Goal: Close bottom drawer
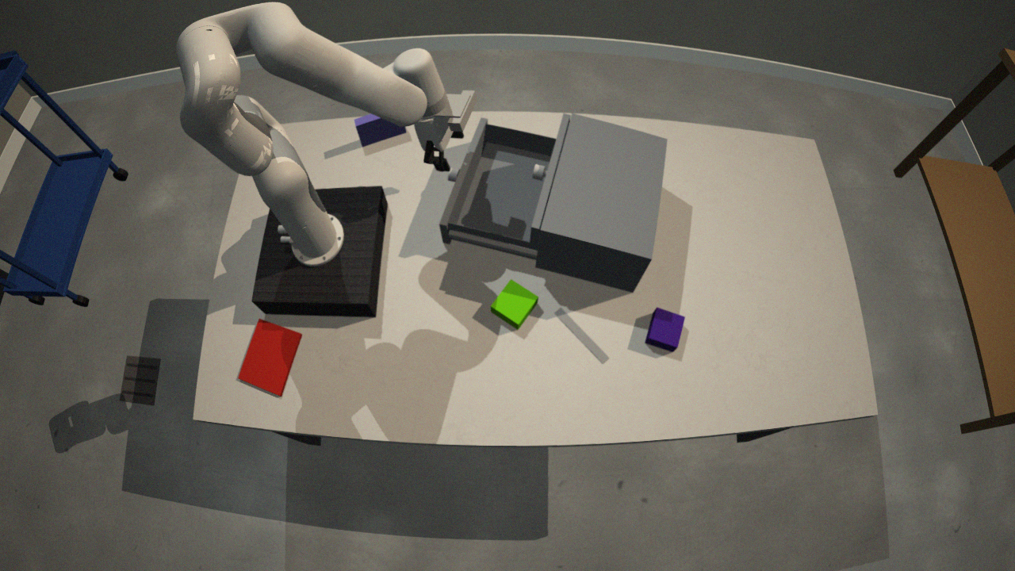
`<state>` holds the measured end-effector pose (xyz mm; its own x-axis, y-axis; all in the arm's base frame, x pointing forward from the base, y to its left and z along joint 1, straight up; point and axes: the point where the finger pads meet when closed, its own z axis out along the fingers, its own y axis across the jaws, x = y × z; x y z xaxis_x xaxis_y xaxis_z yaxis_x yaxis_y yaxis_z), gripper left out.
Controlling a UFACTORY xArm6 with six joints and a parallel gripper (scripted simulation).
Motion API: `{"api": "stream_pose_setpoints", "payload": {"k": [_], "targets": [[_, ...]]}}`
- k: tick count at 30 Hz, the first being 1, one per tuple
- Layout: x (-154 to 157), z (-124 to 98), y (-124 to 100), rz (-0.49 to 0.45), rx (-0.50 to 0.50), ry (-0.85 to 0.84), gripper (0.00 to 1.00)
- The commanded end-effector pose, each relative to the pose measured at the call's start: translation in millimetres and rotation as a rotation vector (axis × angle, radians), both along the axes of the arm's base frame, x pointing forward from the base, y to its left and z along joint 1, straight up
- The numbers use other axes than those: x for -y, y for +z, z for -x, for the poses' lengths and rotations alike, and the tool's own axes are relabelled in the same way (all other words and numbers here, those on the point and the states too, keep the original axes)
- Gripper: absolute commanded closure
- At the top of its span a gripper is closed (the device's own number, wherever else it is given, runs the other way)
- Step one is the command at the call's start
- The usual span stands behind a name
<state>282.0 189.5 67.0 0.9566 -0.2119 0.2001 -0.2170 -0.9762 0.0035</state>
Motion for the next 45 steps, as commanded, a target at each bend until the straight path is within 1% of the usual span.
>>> {"api": "stream_pose_setpoints", "payload": {"k": [1,8,39,40,45], "targets": [[-2.0,-3.8,-12.3,-0.002,0.008,-0.001,0.00],[-2.0,-3.8,-19.1,-0.002,0.008,-0.001,0.00],[-2.0,-3.8,-19.4,-0.002,0.008,-0.001,0.00],[-2.0,-3.8,-19.4,-0.002,0.008,-0.001,1.00],[-2.0,-3.8,-19.4,-0.002,0.008,-0.001,1.00]]}}
